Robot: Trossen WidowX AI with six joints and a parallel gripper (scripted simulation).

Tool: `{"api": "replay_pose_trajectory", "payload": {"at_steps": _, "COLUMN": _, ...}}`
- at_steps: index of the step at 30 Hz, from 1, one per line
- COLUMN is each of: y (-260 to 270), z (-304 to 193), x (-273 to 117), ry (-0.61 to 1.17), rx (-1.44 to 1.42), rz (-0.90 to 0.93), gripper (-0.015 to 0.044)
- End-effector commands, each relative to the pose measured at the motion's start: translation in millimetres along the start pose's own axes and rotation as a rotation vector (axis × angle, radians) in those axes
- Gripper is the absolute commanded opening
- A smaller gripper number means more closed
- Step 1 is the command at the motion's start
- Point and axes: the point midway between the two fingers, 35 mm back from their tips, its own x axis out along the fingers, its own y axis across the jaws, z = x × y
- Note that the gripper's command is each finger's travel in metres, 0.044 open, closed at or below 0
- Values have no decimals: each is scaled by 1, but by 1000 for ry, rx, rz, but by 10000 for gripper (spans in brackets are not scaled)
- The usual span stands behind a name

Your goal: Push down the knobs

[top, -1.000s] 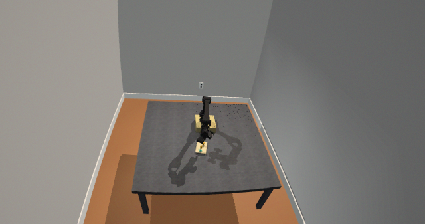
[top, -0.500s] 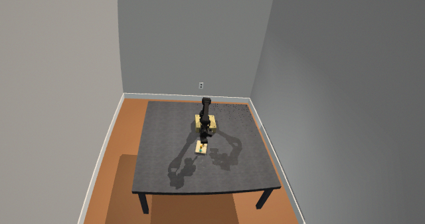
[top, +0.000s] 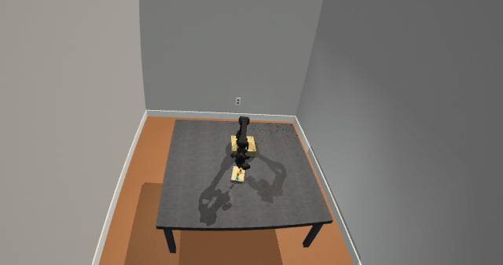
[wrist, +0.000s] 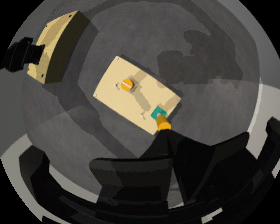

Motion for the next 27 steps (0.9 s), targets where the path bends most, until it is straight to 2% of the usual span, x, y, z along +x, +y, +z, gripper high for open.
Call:
{"api": "replay_pose_trajectory", "payload": {"at_steps": 1, "y": -1, "z": -3, "x": -2, "ry": 3, "rx": -115, "rz": 3, "gripper": 0}}
{"api": "replay_pose_trajectory", "payload": {"at_steps": 16, "y": -6, "z": -11, "x": -11, "ry": -2, "rx": -622, "rz": 10, "gripper": 0}}
{"api": "replay_pose_trajectory", "payload": {"at_steps": 27, "y": -6, "z": -12, "x": 9, "ry": -3, "rx": -644, "rz": 10, "gripper": 0}}
